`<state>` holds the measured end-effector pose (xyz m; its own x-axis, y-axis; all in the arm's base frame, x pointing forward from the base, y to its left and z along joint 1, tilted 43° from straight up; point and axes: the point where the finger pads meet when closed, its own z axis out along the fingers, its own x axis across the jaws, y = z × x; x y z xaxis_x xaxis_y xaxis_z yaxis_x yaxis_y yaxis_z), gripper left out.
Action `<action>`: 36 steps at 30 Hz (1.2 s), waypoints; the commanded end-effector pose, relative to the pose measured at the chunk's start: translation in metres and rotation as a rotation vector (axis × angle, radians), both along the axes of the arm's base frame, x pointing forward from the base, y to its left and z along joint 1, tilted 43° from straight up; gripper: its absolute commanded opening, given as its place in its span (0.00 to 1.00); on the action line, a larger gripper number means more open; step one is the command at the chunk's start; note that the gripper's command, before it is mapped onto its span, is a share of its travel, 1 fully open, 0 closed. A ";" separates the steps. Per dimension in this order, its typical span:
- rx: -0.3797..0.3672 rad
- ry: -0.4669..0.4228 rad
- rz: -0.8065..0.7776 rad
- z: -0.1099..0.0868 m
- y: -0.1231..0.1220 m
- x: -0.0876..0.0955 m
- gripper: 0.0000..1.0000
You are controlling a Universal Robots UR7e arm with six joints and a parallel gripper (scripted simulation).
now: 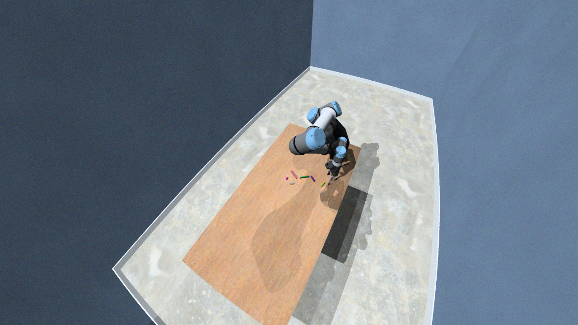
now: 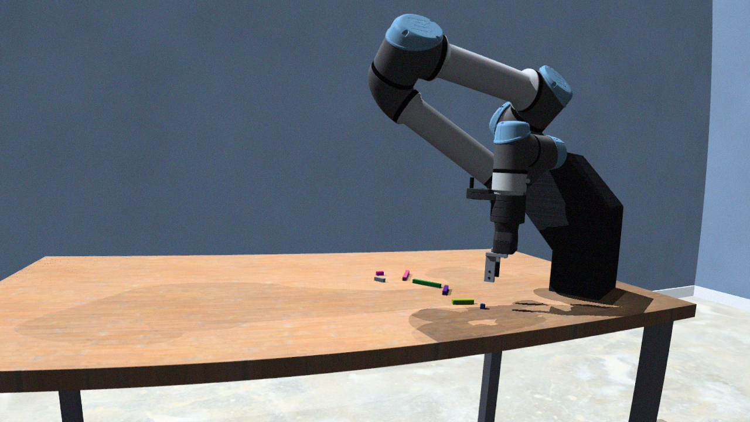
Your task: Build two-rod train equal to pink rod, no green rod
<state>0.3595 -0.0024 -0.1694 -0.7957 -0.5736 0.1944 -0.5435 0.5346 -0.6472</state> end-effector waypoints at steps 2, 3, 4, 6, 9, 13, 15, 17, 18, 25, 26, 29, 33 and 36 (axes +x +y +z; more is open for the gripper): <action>0.000 -0.001 0.001 0.000 0.000 0.000 1.00; 0.000 -0.001 0.001 0.000 0.000 0.000 1.00; 0.000 -0.001 0.001 0.000 0.000 0.000 1.00; 0.000 -0.001 0.001 0.000 0.000 0.000 1.00; 0.000 -0.001 0.001 0.000 0.000 0.000 1.00; 0.000 -0.001 0.001 0.000 0.000 0.000 1.00; 0.000 -0.001 0.001 0.000 0.000 0.000 1.00; 0.000 -0.001 0.001 0.000 0.000 0.000 1.00; 0.000 -0.001 0.001 0.000 0.000 0.000 1.00; 0.000 -0.001 0.001 0.000 0.000 0.000 1.00; 0.000 -0.001 0.001 0.000 0.000 0.000 1.00; 0.001 -0.002 -0.001 0.000 0.000 0.000 1.00; 0.006 -0.014 -0.015 0.001 0.000 0.001 1.00; 0.014 -0.034 -0.039 0.001 0.000 0.003 1.00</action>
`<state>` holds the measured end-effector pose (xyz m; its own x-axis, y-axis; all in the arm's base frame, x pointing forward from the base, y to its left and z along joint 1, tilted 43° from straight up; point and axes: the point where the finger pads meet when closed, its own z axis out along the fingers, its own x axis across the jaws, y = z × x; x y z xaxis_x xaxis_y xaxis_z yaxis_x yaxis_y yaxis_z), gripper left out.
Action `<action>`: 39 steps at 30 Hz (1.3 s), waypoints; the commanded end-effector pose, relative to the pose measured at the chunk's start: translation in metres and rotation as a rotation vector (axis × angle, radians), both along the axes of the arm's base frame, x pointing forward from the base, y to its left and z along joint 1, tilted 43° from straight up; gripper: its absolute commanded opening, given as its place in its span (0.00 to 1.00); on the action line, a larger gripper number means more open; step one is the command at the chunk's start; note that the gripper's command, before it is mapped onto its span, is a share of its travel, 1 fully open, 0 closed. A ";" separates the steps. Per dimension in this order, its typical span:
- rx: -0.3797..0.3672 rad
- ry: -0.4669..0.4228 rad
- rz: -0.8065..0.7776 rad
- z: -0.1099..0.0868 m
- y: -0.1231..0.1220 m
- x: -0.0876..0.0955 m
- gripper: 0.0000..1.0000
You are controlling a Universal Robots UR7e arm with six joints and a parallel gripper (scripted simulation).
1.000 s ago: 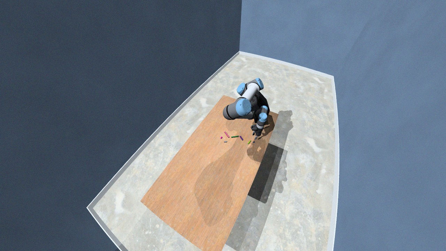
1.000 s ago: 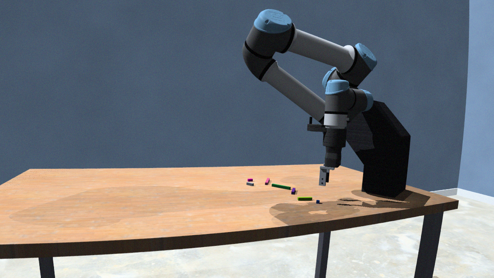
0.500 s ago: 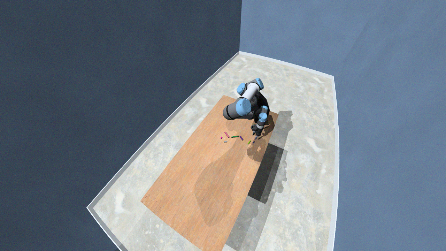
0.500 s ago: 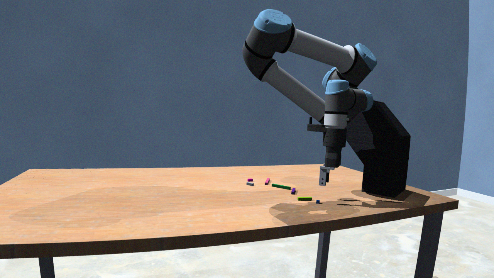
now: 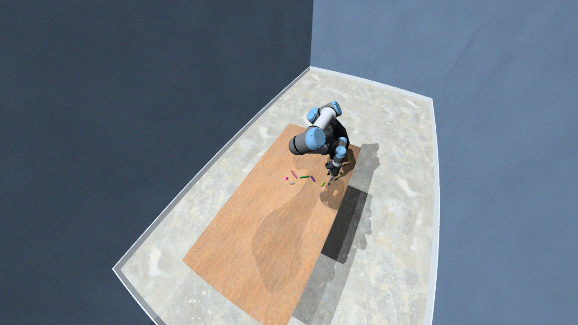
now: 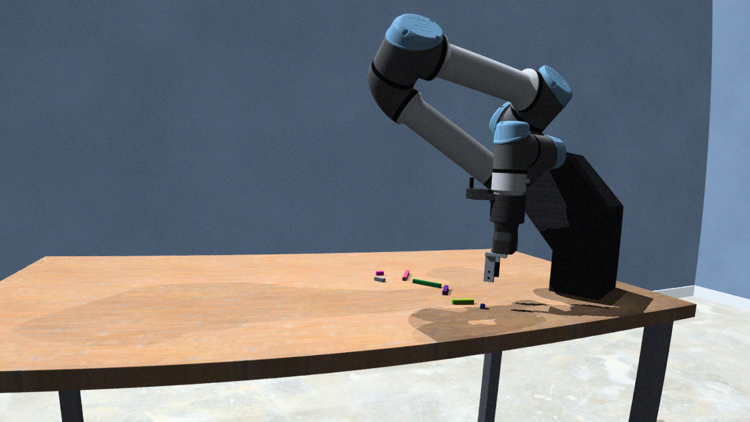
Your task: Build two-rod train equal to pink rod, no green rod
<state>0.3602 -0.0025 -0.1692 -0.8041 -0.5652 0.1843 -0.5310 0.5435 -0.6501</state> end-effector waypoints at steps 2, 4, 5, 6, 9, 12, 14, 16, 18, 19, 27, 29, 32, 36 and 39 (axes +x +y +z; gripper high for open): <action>0.023 -0.054 -0.062 0.001 0.000 0.004 1.00; 0.040 -0.093 -0.109 0.002 -0.001 0.007 1.00; 0.050 -0.116 -0.136 0.003 -0.001 0.009 1.00; 0.061 -0.141 -0.165 0.004 -0.001 0.011 1.00; 0.083 -0.193 -0.227 0.005 -0.001 0.015 1.00; 0.106 -0.246 -0.290 0.006 -0.002 0.019 1.00; 0.114 -0.264 -0.311 0.007 -0.002 0.021 1.00; 0.126 -0.291 -0.343 0.007 -0.002 0.023 1.00; 0.147 -0.341 -0.402 0.009 -0.002 0.026 1.00; 0.153 -0.355 -0.419 0.009 -0.002 0.027 1.00; 0.203 -0.469 -0.554 0.012 -0.001 0.036 1.00; 0.206 -0.477 -0.564 0.012 -0.001 0.037 1.00; 0.207 -0.478 -0.565 0.012 -0.001 0.037 1.00; 0.207 -0.479 -0.566 0.012 -0.001 0.037 1.00; 0.207 -0.479 -0.566 0.012 -0.001 0.037 1.00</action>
